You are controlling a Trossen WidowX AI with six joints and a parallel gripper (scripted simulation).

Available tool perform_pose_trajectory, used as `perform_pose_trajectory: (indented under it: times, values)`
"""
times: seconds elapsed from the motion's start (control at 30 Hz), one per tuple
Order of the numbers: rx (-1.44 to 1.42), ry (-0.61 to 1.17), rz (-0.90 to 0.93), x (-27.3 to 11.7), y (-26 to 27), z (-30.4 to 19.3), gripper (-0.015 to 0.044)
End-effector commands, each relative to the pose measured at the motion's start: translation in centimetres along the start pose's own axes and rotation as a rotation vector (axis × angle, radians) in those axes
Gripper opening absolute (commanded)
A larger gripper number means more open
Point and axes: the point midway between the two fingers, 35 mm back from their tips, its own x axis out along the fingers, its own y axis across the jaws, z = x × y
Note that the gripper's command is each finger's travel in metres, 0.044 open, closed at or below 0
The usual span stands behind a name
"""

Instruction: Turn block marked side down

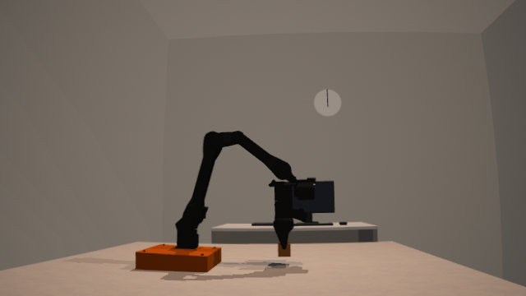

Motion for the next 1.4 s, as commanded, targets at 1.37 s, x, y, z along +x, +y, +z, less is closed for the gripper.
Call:
perform_pose_trajectory:
  times: [1.37]
  values:
    - [0.006, -0.599, -0.002, 2.2, 0.0, 0.3, 0.0000]
